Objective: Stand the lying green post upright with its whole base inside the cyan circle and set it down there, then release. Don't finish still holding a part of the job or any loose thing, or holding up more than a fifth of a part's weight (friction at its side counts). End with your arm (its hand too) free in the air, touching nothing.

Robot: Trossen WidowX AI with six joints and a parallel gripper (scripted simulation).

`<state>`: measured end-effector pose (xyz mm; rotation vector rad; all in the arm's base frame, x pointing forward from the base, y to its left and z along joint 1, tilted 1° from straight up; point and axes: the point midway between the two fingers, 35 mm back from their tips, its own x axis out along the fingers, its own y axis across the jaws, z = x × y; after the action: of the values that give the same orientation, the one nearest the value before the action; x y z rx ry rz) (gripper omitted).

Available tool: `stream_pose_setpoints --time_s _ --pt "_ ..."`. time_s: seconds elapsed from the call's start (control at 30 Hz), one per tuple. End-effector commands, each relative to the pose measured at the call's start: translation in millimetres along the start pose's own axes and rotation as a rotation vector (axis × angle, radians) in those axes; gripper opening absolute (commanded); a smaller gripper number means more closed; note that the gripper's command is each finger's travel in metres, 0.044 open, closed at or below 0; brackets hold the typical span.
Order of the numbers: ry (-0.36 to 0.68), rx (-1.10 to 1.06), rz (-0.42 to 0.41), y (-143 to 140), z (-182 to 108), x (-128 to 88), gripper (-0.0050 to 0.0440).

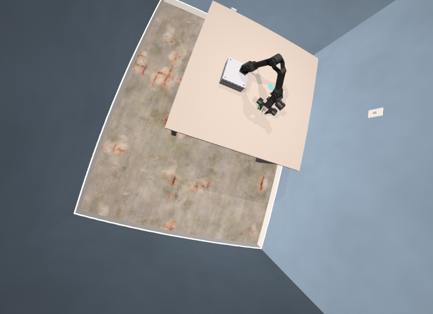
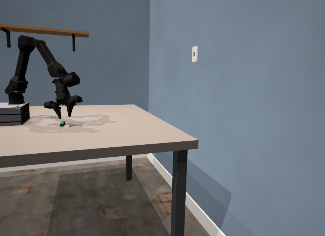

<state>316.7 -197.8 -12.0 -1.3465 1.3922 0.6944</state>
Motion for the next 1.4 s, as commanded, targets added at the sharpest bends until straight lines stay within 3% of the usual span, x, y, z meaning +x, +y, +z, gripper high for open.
stream_pose_setpoints --time_s 0.0,0.33,0.57,0.73,1.37 --pt "-0.108 -0.136 0.039 1.7 19.2 -20.5 0.0232" --pt "-0.327 -0.357 0.185 32.8 52.7 -58.0 0.0232" --pt "-0.333 -0.363 0.189 33.8 53.6 -59.3 0.0232" --pt "-0.333 -0.363 0.189 41.6 63.0 -28.6 0.0232" --pt "-0.333 -0.363 0.189 46.8 69.2 -8.3 0.0232"
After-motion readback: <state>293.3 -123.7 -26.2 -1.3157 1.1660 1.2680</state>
